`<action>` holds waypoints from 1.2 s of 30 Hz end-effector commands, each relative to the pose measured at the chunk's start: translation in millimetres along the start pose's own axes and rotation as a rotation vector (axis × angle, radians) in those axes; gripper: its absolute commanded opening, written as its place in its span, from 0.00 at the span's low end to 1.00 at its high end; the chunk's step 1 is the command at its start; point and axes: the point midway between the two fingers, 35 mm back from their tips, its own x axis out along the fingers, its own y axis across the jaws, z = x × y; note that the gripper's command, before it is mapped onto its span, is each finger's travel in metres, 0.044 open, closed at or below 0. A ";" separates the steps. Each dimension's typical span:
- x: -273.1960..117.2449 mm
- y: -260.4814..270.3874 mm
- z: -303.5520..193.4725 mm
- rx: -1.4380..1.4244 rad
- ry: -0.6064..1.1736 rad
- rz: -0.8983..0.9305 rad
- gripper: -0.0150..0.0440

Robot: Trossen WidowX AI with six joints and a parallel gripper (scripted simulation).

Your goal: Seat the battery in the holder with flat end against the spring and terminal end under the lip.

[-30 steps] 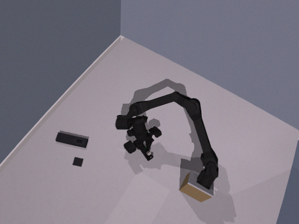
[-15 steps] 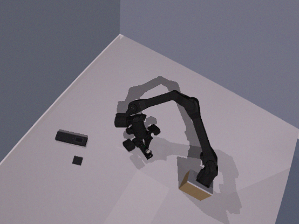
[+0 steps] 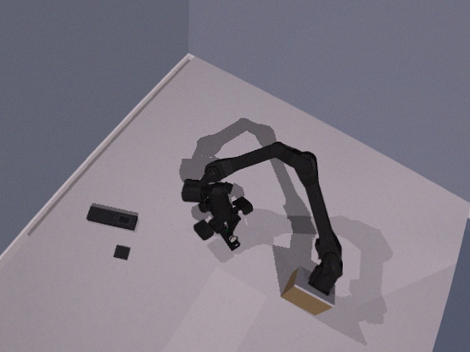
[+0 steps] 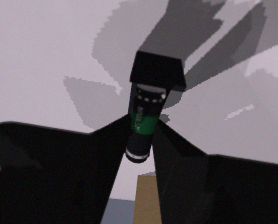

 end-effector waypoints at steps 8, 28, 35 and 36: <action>2.0 3.0 4.4 0.002 -0.075 0.009 0.36; 5.5 4.0 2.7 -0.002 -0.177 0.011 0.36; 6.3 3.7 1.8 -0.001 -0.211 0.011 0.36; 6.4 3.6 1.6 -0.001 -0.216 0.011 0.36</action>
